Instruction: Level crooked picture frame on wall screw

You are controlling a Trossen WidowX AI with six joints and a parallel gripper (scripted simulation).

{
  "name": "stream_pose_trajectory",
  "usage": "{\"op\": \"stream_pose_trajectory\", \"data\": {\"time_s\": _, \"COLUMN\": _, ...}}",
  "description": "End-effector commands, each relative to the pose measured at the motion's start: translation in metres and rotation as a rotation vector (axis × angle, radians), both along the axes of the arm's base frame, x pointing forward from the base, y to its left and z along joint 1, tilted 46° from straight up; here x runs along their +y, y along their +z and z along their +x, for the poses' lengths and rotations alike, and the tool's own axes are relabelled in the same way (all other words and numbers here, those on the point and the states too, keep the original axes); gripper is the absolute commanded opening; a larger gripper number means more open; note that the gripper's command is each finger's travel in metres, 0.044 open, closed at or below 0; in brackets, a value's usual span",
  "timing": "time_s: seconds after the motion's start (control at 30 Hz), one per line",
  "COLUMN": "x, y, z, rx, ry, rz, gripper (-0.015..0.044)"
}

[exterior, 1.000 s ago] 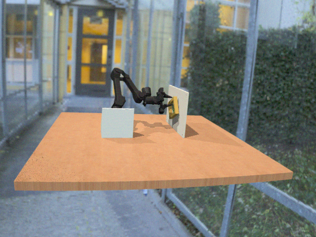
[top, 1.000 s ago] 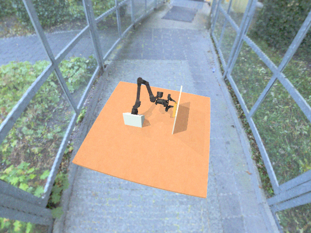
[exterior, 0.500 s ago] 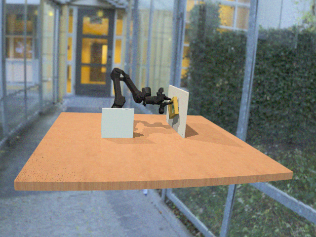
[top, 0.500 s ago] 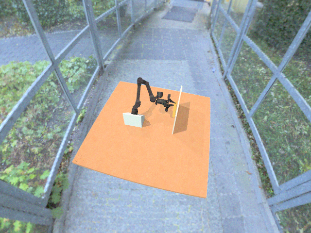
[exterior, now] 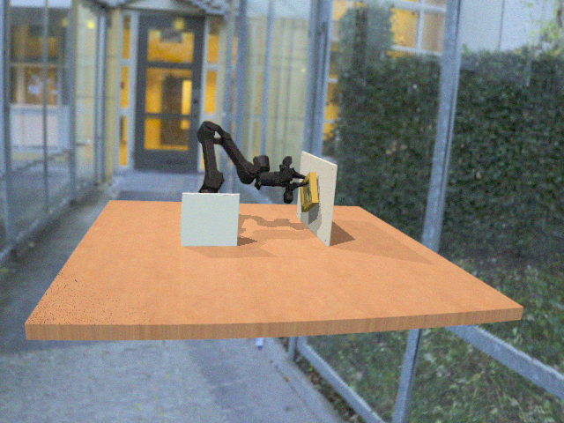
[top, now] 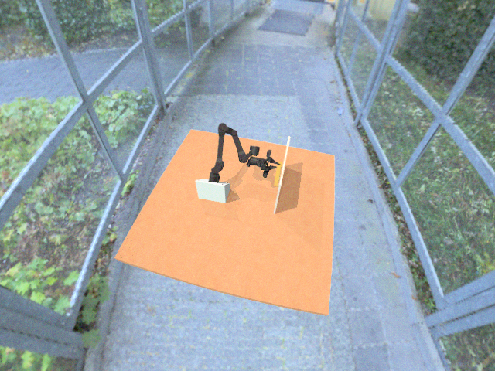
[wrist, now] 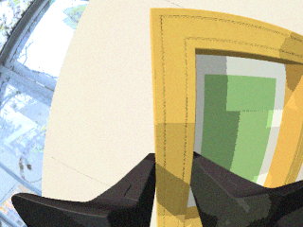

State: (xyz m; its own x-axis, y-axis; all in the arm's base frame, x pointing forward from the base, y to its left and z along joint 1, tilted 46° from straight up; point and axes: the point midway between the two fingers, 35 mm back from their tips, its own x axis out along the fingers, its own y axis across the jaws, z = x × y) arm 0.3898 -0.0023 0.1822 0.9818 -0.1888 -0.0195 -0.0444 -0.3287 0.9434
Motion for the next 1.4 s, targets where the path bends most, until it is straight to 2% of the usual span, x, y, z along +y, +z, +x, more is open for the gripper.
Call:
{"op": "stream_pose_trajectory", "data": {"time_s": 0.0, "x": 0.000, "y": 0.002, "z": 0.000, "rx": -0.005, "ry": 0.001, "rz": -0.003, "gripper": 0.0000}}
{"op": "stream_pose_trajectory", "data": {"time_s": 1.37, "x": -0.005, "y": 0.014, "z": -0.001, "rx": -0.006, "ry": 0.001, "rz": -0.003, "gripper": 0.0000}}
